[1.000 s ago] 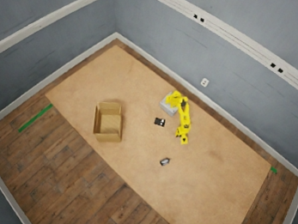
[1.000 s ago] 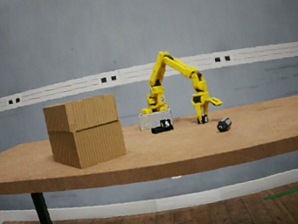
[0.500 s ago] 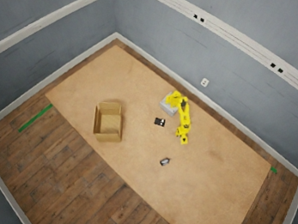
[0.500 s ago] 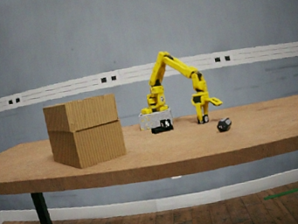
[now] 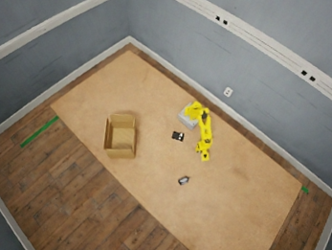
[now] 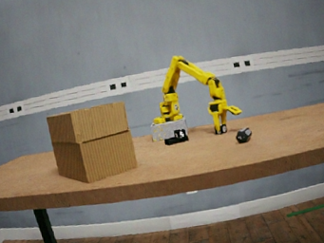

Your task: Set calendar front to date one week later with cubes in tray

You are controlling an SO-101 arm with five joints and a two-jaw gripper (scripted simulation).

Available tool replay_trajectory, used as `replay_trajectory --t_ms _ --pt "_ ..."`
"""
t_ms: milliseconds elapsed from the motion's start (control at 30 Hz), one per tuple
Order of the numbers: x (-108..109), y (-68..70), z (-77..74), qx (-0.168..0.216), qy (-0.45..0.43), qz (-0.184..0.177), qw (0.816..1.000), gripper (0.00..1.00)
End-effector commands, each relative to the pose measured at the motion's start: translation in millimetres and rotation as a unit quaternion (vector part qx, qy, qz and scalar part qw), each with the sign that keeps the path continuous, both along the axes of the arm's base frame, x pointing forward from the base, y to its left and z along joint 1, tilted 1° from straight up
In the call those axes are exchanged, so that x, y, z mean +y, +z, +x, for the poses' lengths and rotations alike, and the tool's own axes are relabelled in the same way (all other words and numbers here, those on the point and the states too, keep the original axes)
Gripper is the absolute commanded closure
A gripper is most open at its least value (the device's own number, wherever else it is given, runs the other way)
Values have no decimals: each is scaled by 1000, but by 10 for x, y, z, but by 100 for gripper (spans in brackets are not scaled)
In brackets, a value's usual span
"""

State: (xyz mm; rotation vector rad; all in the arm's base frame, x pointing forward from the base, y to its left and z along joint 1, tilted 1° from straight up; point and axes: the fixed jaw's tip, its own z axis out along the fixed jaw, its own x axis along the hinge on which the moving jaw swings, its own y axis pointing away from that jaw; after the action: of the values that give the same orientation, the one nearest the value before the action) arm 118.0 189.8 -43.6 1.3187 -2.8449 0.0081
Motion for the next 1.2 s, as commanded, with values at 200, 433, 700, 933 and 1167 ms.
replay_trajectory --t_ms 200,433,700,933,1167 --pt "-52 -39 -7 6 -3 -7 1000 100" --pt "-41 21 -8 6 -3 -8 1000 100" --pt "-16 210 -18 6 -3 -8 1000 100" --pt "-8 381 -36 6 -3 -8 1000 100" --pt "-8 463 -47 6 -3 -8 1000 100"
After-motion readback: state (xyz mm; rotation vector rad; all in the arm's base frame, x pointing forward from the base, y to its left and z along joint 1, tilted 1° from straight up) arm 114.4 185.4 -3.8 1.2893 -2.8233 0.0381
